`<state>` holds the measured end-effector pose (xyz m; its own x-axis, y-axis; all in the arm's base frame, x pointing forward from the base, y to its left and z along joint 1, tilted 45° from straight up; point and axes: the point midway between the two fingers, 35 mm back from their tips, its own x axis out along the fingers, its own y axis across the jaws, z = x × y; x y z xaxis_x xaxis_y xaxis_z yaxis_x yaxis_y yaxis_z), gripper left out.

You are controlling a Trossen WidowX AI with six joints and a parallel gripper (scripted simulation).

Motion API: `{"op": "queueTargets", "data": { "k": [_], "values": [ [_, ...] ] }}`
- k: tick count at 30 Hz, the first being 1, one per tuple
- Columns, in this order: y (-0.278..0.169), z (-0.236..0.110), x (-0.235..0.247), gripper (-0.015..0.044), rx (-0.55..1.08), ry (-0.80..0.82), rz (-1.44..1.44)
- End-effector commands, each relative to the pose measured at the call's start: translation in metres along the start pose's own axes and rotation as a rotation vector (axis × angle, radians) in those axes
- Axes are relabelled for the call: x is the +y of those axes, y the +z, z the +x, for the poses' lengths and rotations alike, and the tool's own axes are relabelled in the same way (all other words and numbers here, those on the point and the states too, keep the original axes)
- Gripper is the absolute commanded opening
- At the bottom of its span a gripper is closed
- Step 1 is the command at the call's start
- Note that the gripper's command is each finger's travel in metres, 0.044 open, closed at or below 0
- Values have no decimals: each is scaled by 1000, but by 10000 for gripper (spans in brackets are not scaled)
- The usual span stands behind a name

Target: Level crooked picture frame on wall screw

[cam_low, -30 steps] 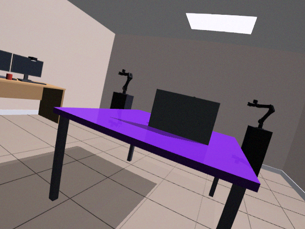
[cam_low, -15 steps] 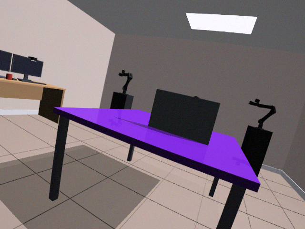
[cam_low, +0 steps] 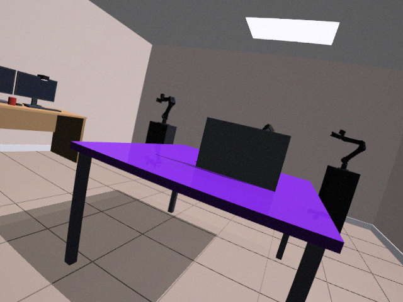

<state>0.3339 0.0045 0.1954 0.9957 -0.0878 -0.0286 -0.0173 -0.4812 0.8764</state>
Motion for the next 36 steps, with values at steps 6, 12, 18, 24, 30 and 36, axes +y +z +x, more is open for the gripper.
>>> {"op": "queueTargets", "data": {
  "k": [6,12,18,24,30,36],
  "values": [
    [0,3,0,260,5,0,-2],
    [-1,3,0,260,5,0,-2],
    [-1,9,0,260,6,1,-2],
    [-1,19,1,260,6,1,-2],
    [-1,29,1,260,6,1,-2],
    [-1,39,0,260,6,2,-2]
  ]
}}
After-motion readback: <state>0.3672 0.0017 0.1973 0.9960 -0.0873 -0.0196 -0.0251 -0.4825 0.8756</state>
